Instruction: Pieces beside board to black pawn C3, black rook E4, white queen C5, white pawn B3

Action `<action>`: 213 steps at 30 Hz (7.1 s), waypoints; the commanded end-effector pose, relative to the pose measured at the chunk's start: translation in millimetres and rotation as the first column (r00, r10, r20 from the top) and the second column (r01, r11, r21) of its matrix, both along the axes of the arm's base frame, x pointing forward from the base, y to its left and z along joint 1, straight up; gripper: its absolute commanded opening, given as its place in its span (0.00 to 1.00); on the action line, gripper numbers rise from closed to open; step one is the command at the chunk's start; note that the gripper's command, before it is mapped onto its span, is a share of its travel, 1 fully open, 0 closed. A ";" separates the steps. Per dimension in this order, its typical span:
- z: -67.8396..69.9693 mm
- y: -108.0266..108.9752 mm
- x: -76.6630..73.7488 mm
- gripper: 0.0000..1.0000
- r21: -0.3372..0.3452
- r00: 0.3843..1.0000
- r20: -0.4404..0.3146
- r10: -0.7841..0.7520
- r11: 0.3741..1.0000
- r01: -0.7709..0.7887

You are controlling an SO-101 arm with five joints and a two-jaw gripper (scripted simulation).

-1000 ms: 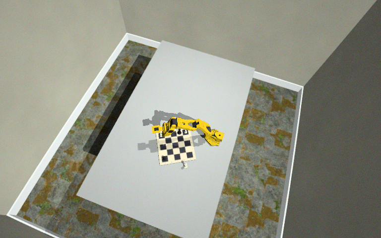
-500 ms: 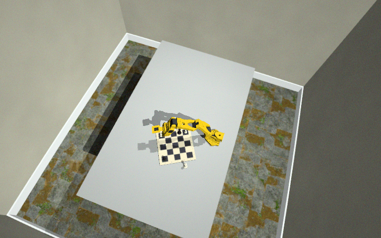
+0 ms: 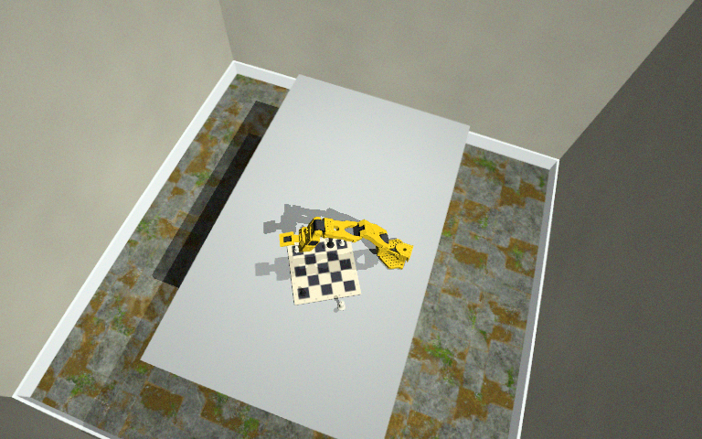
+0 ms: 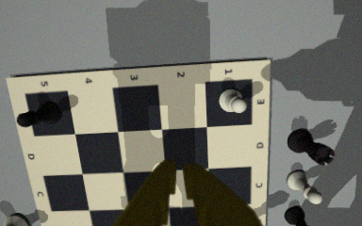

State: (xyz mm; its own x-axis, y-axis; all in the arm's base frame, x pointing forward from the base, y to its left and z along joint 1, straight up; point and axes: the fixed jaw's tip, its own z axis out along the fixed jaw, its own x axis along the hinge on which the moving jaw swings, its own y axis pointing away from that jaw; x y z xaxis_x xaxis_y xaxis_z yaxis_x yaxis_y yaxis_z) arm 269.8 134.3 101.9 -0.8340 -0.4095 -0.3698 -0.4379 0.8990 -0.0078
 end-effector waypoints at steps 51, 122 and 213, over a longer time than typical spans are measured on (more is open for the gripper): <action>-74.2 -1.7 0.9 0.00 -0.036 0.997 -0.075 -0.001 0.999 -0.001; -4.4 -3.0 -2.2 0.00 -0.014 1.000 -0.030 -0.002 1.000 0.002; -22.5 -136.0 -41.4 0.09 0.080 0.868 0.148 -0.474 0.881 0.467</action>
State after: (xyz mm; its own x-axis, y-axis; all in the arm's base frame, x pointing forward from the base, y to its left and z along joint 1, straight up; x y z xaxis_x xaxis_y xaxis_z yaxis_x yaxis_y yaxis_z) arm 227.8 -0.3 83.1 -0.8595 0.0208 -0.5106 0.0275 0.9996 -0.0055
